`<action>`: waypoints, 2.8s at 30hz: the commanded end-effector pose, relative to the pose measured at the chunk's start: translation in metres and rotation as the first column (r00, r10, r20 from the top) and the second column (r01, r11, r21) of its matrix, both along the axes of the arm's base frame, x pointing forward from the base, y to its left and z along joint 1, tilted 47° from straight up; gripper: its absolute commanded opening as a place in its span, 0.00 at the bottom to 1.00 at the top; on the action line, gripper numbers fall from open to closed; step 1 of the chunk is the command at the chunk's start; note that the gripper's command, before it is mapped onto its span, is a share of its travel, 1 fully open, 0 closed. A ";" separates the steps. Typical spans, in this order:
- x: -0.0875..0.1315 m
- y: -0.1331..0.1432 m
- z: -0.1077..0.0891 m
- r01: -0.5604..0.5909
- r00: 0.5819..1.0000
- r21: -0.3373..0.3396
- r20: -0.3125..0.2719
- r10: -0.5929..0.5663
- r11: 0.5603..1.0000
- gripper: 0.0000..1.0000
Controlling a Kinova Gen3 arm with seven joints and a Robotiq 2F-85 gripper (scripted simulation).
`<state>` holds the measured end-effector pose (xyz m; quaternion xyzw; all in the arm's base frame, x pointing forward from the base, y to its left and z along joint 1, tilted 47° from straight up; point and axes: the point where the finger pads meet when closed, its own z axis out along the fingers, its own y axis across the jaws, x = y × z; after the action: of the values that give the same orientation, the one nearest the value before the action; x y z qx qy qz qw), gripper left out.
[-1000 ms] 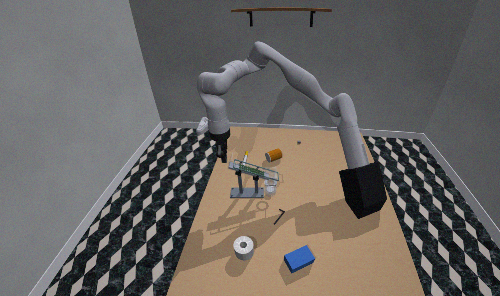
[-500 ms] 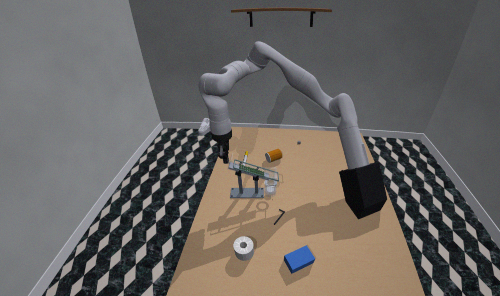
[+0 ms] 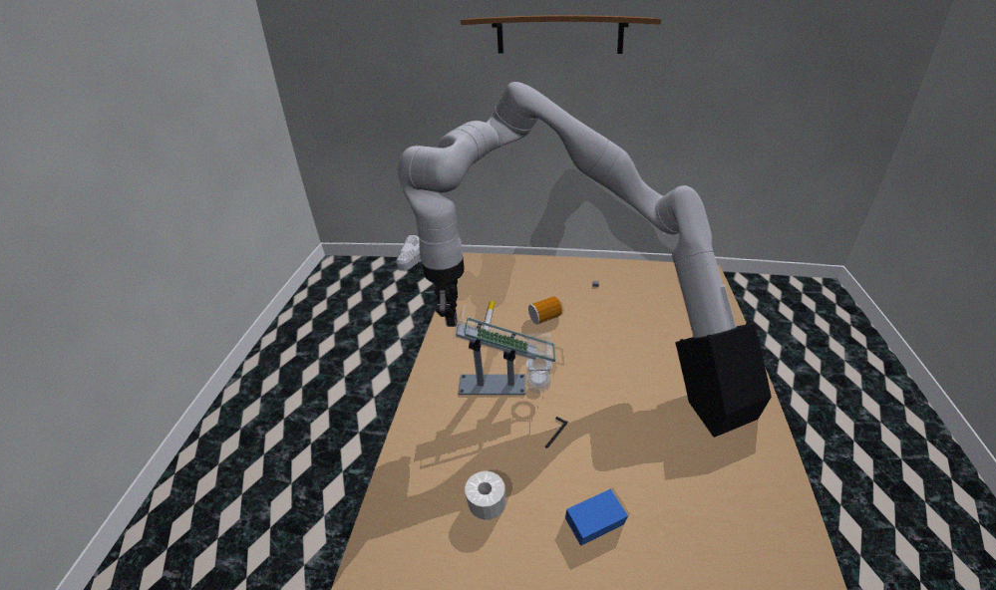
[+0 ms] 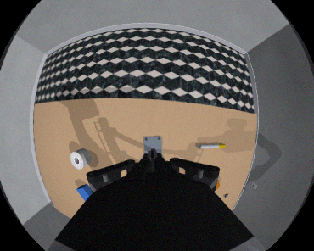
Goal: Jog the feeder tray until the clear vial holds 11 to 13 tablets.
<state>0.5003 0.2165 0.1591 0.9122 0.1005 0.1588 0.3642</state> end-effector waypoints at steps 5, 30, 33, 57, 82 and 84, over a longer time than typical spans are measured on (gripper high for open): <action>-0.001 0.000 0.000 0.001 1.000 -0.002 -0.003 -0.001 1.000 0.00; 0.010 0.009 0.008 0.001 1.000 -0.002 -0.003 -0.001 1.000 0.00; 0.004 0.004 0.003 0.001 1.000 -0.002 -0.003 -0.001 1.000 0.00; 0.009 0.008 0.007 0.001 1.000 -0.002 -0.003 -0.001 1.000 0.00; -0.007 -0.004 -0.003 0.001 1.000 -0.002 -0.003 -0.001 1.000 0.00; -0.008 -0.005 -0.004 0.001 1.000 -0.002 -0.003 -0.001 1.000 0.00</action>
<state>0.4965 0.2153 0.1544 0.9127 0.0999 0.1600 0.3626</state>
